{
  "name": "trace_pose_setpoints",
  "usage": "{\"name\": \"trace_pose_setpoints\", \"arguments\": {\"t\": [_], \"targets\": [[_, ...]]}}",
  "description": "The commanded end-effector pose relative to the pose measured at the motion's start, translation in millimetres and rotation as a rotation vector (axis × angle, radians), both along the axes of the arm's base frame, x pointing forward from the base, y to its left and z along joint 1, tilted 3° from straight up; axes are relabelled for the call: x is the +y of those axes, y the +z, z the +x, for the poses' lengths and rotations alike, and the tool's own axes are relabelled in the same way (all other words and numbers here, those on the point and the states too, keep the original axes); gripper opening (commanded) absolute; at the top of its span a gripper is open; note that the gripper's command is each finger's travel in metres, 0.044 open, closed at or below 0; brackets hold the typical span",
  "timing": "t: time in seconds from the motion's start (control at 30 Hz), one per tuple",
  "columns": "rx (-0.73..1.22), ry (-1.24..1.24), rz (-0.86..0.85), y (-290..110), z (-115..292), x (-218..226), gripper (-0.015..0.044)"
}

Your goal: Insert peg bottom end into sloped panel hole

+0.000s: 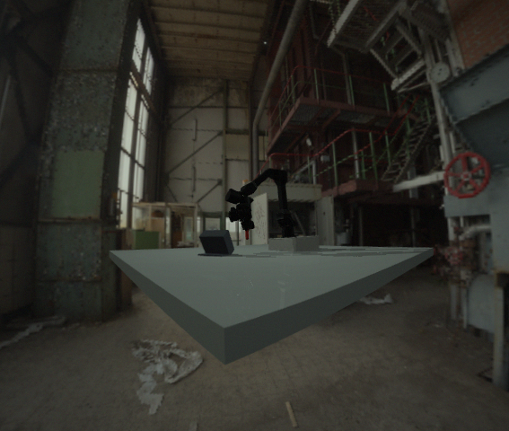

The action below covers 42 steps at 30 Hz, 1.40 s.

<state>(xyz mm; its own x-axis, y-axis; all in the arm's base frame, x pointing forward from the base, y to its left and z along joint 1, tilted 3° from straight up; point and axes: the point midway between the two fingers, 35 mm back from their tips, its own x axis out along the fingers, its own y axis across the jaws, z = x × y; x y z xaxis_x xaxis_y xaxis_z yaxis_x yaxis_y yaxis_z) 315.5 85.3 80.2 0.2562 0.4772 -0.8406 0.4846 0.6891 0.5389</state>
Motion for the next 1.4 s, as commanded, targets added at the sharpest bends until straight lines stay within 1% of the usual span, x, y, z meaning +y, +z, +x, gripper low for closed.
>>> {"name": "trace_pose_setpoints", "arguments": {"t": [0.0,1.37], "targets": [[0.003,-0.030,0.021,-0.3,0.8,-4.6,0.0000],[-0.019,-0.283,0.199,5.9,13.5,-52.0,0.0000]]}}
